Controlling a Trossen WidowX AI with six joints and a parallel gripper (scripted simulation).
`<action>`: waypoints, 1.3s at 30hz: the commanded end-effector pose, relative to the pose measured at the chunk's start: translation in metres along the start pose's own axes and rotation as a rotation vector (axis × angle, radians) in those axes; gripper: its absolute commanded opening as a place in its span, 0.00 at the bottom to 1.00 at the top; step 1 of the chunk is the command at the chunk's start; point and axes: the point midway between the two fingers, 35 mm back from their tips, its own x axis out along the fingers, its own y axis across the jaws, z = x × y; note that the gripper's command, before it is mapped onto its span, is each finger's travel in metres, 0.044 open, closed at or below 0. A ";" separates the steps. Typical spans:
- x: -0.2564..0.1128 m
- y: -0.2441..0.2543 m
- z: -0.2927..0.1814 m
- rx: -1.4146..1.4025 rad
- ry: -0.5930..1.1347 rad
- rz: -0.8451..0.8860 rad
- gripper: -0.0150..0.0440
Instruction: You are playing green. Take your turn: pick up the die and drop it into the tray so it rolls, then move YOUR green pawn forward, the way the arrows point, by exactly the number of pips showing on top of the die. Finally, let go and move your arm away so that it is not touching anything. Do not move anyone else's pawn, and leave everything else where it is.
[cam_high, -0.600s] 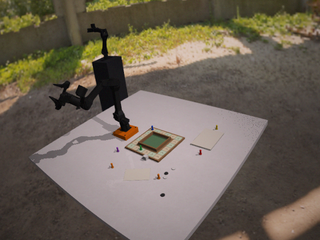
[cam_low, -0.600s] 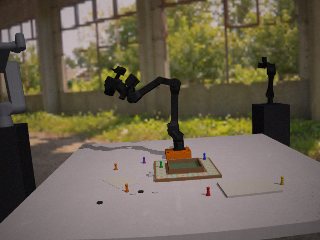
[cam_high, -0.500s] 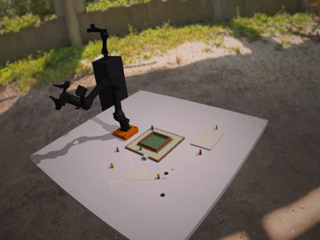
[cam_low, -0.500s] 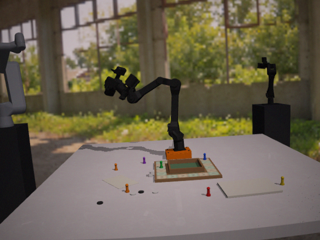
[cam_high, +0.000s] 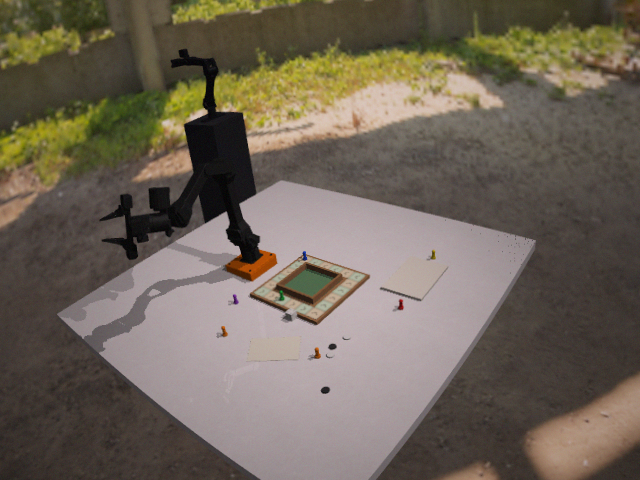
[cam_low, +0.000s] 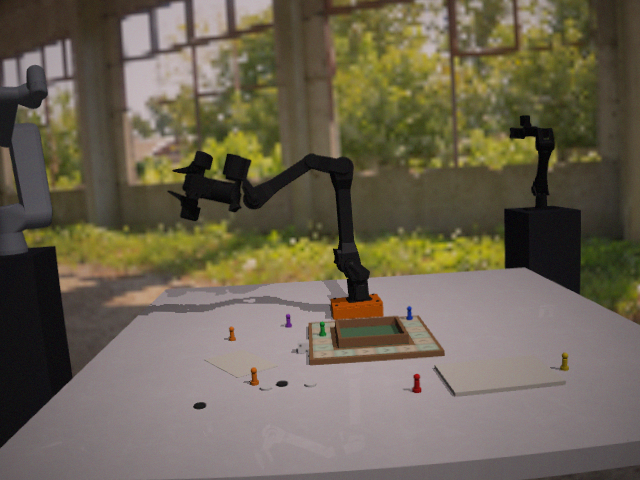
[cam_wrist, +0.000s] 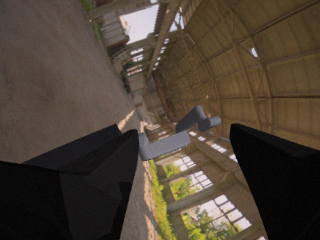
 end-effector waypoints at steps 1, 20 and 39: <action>-0.010 0.033 0.044 0.056 -0.104 0.135 0.72; -0.124 0.150 0.177 0.094 -0.374 0.714 0.72; -0.409 0.234 0.210 -0.218 -0.274 1.693 0.72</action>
